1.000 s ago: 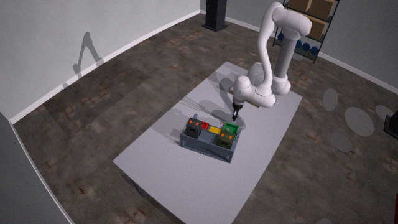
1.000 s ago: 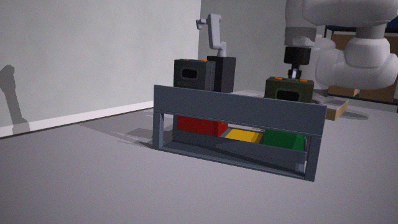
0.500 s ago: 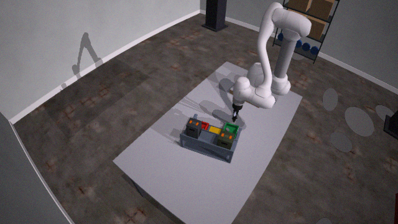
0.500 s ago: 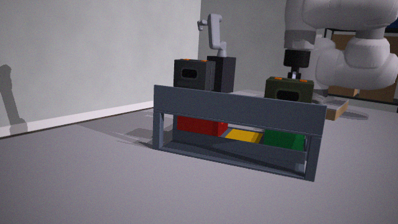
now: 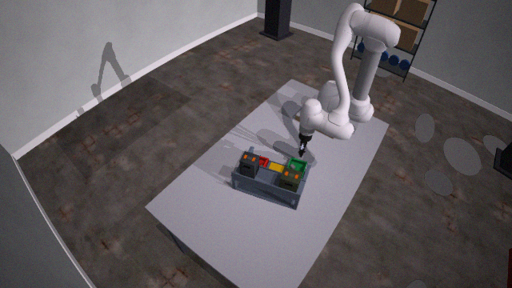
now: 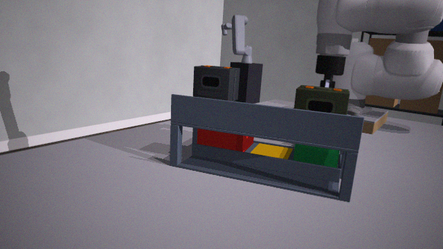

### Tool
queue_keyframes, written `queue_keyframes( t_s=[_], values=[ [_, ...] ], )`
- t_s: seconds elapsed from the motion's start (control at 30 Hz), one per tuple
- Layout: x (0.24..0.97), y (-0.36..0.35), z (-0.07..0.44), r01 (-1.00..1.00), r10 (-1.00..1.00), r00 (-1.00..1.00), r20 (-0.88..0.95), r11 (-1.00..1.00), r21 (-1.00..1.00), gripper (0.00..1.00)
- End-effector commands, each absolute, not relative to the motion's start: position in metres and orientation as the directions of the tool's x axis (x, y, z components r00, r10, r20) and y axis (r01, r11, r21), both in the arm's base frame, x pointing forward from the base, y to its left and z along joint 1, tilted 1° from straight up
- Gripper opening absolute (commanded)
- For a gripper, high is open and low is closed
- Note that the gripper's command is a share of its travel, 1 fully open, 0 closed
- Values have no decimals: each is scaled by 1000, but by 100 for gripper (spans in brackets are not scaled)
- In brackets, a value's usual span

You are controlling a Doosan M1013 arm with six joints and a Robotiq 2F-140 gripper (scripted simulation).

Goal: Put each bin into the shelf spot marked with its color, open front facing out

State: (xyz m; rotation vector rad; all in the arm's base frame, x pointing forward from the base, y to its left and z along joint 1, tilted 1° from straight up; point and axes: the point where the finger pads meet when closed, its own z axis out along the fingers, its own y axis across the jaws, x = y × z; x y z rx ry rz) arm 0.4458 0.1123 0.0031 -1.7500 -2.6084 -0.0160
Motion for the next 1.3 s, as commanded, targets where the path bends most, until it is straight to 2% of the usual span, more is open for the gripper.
queue_keyframes(
  t_s=[0.0, 1.27],
  values=[
    [446, 112, 3, 925, 925, -379, 6, 379, 8, 10],
    [461, 119, 3, 925, 925, -379, 6, 379, 8, 10]
  ],
)
